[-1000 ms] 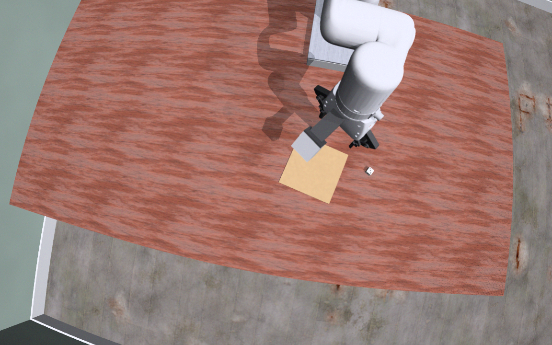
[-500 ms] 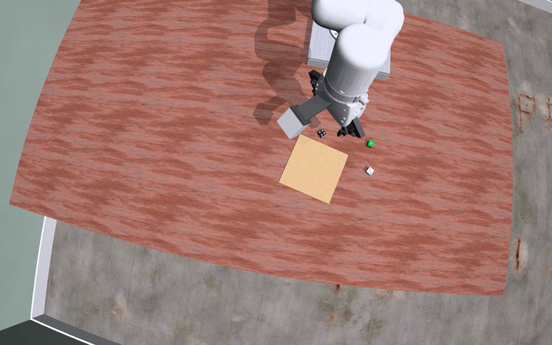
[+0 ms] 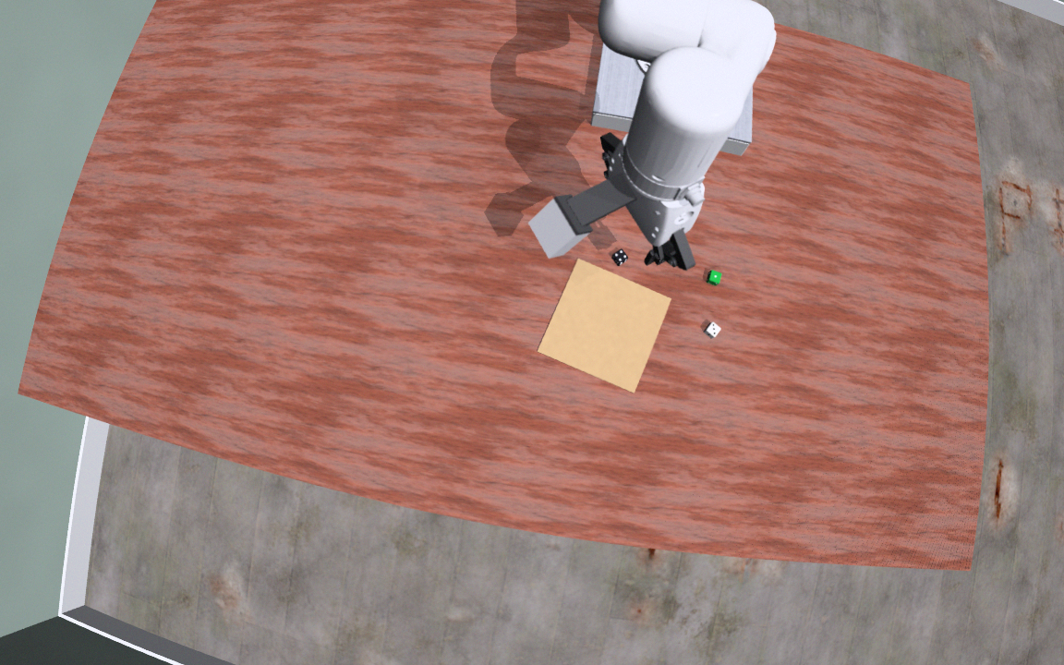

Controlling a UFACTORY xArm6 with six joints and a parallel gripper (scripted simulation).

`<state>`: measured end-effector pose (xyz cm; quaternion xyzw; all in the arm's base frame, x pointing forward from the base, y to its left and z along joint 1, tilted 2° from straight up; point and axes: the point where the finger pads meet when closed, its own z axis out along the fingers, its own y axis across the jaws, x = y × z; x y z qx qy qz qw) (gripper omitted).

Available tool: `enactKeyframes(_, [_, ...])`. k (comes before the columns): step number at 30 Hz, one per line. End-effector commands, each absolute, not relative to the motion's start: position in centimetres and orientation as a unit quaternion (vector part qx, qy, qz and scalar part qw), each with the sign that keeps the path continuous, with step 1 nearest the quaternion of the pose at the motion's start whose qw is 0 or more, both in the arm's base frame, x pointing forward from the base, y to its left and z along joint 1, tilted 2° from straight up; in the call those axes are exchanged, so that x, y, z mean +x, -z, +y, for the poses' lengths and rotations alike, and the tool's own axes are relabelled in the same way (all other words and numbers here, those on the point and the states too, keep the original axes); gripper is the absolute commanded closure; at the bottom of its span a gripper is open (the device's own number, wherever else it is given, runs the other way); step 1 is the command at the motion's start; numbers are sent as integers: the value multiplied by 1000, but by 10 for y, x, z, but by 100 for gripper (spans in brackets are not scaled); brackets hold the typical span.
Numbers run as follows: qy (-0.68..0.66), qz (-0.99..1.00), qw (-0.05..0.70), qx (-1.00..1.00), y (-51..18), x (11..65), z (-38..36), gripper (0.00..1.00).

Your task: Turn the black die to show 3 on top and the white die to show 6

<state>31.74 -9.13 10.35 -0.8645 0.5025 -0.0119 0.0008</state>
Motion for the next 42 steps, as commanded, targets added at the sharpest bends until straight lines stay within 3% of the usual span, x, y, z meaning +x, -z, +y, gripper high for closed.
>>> enactKeyframes(1, [14, 576, 0, -817, -99, 318, -93, 0])
enactKeyframes(42, [12, 930, 8, -367, -60, 314, -98, 0])
